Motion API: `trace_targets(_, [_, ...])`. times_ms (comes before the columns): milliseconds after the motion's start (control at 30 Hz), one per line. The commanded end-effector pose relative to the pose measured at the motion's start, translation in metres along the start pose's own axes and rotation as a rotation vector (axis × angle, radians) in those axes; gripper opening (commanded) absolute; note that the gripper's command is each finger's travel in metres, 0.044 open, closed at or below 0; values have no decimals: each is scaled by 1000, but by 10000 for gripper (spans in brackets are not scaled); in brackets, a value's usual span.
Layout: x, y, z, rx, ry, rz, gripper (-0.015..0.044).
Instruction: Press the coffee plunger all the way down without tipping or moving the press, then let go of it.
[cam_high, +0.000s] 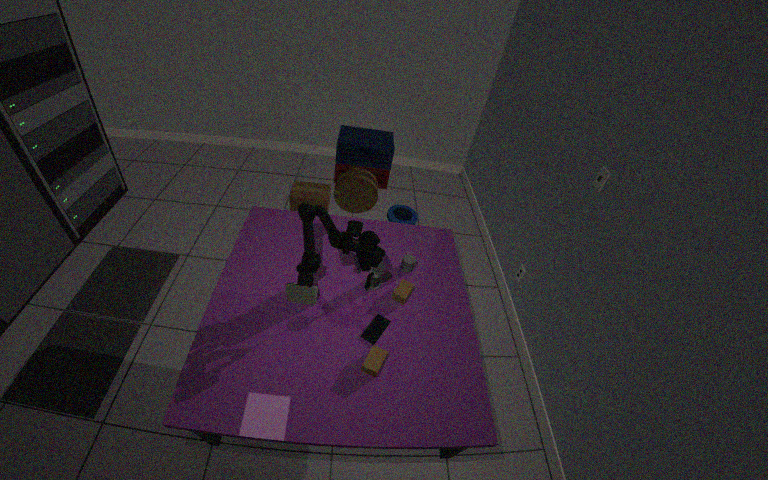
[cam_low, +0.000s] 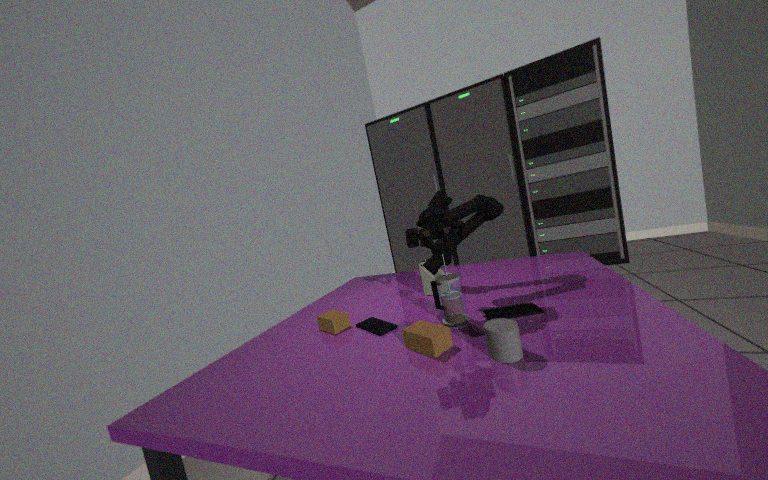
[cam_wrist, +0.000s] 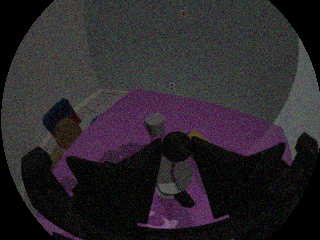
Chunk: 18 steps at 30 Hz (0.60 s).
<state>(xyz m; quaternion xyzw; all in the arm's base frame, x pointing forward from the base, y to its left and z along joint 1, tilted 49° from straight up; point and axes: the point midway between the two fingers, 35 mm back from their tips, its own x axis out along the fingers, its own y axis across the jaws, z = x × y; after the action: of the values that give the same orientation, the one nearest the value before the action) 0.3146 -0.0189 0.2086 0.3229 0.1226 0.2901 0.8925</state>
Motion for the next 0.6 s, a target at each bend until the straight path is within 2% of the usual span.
trace_targets(0, [8,-2,-21,33,33,11,125])
trace_targets(567, [24,0,-43,34,28,14,125])
